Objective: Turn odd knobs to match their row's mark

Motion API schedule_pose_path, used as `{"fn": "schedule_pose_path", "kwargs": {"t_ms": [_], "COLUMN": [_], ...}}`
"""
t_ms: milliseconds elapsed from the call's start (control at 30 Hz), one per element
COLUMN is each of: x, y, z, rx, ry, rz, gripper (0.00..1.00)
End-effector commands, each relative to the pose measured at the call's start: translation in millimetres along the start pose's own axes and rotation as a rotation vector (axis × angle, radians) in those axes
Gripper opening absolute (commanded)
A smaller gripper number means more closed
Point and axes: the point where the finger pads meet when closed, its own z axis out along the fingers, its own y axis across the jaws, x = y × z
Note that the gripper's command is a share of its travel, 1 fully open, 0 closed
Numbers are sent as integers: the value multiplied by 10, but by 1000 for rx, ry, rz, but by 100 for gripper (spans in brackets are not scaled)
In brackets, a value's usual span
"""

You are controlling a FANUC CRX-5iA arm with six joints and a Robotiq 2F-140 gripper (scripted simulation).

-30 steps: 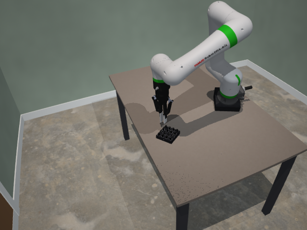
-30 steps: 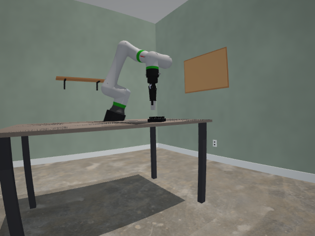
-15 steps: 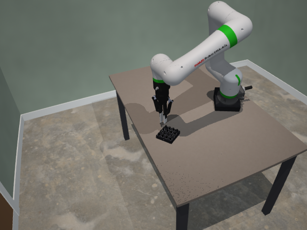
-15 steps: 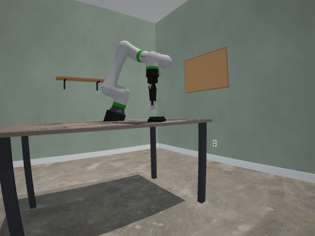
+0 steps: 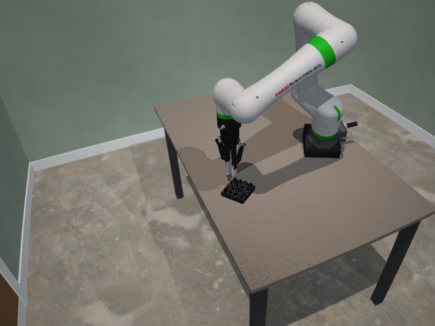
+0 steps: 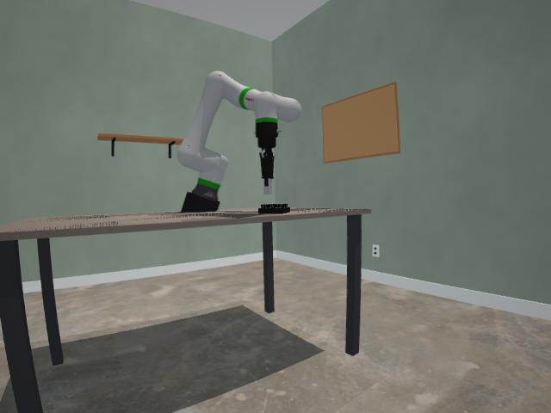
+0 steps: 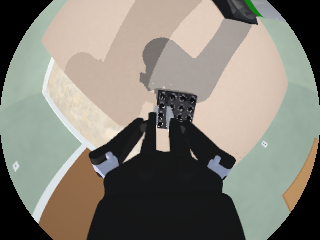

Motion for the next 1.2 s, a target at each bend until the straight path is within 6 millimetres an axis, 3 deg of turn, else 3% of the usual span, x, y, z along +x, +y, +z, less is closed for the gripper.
{"fn": "schedule_pose_path", "kwargs": {"t_ms": [0,1167], "x": [-2,-5], "y": [-2,-7], "z": [39,349], "rx": [0,0], "ry": [0,0], "rz": [0,0], "gripper": [12,12]}}
